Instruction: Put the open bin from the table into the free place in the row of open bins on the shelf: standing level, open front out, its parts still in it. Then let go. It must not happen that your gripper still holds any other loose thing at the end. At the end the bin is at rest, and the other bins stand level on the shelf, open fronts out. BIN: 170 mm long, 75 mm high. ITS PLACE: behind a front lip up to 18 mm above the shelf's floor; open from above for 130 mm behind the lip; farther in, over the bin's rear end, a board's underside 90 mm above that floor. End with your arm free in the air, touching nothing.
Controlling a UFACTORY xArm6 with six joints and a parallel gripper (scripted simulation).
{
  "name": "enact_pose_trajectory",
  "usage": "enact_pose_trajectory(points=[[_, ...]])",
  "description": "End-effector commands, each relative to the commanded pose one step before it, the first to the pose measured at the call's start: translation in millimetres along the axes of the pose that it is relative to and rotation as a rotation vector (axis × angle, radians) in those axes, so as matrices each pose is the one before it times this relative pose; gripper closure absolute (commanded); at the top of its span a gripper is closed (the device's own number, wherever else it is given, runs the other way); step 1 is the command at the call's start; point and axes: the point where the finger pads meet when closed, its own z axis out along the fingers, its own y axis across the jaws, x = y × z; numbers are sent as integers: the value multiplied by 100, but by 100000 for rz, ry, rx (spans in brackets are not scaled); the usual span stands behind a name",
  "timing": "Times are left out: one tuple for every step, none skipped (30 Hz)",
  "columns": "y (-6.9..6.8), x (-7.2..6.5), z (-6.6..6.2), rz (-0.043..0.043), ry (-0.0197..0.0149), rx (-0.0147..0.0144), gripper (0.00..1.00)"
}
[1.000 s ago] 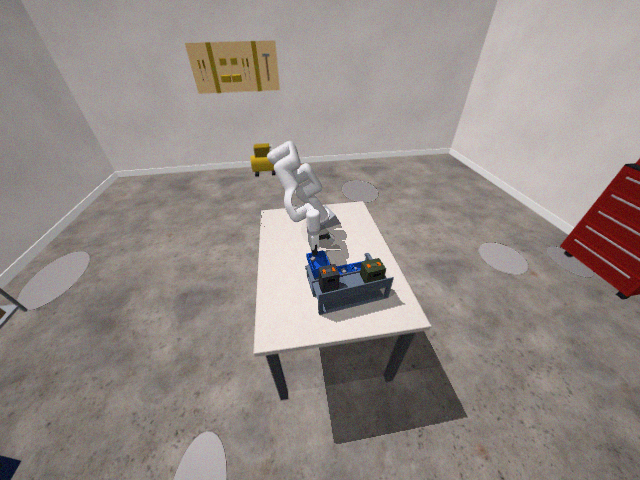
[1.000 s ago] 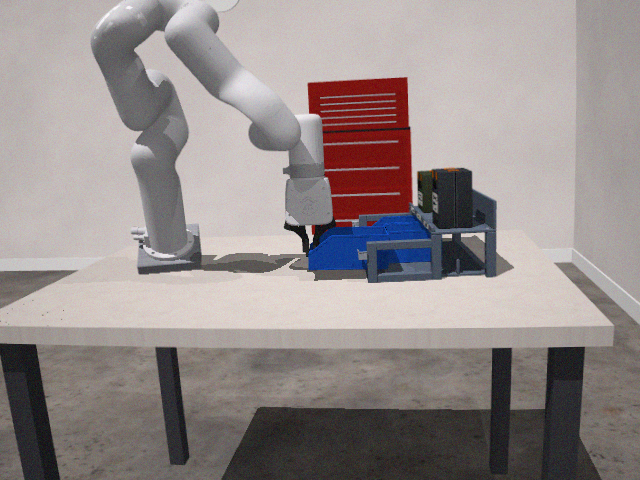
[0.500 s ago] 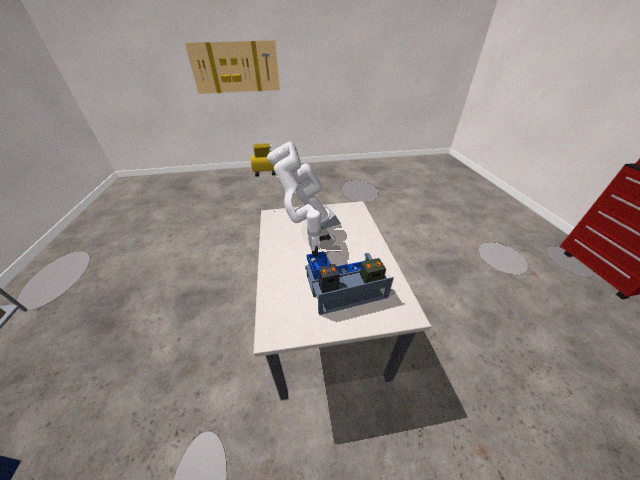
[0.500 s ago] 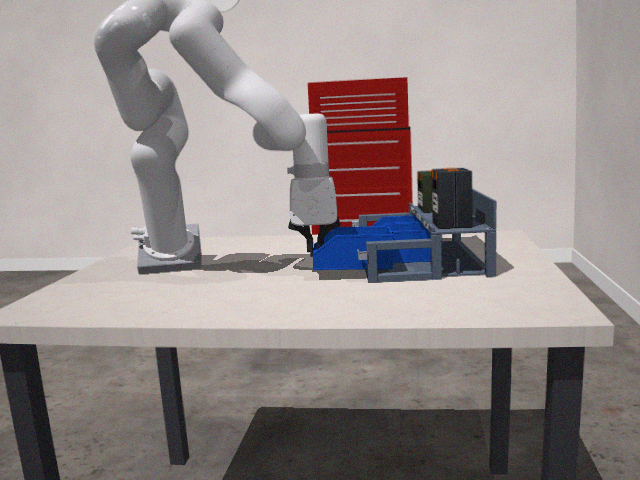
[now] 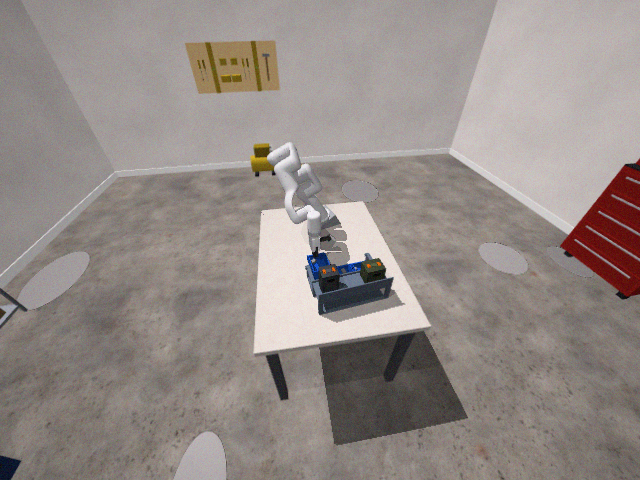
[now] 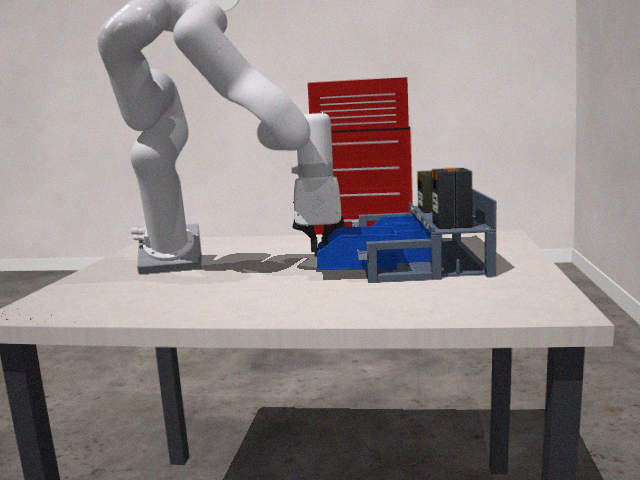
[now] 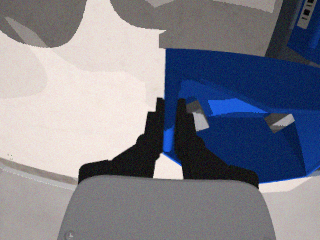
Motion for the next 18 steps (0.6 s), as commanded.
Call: enact_pose_trajectory(points=[[272, -32, -82, 71, -19, -273, 100], [0, 0, 0, 0, 0, 0, 100], [0, 0, 0, 0, 0, 0, 100], [0, 0, 0, 0, 0, 0, 100], [0, 0, 0, 0, 0, 0, 100], [0, 0, 0, 0, 0, 0, 100], [0, 0, 0, 0, 0, 0, 100], [0, 0, 0, 0, 0, 0, 100], [187, 1, 0, -1, 0, 2, 100], [200, 0, 0, 0, 0, -2, 100], [200, 0, 0, 0, 0, -2, 100], [200, 0, 0, 0, 0, -2, 100], [200, 0, 0, 0, 0, -2, 100], [0, 0, 0, 0, 0, 0, 100], [0, 0, 0, 0, 0, 0, 100], [0, 0, 0, 0, 0, 0, 100], [0, 0, 0, 0, 0, 0, 100], [0, 0, 0, 0, 0, 0, 100]])
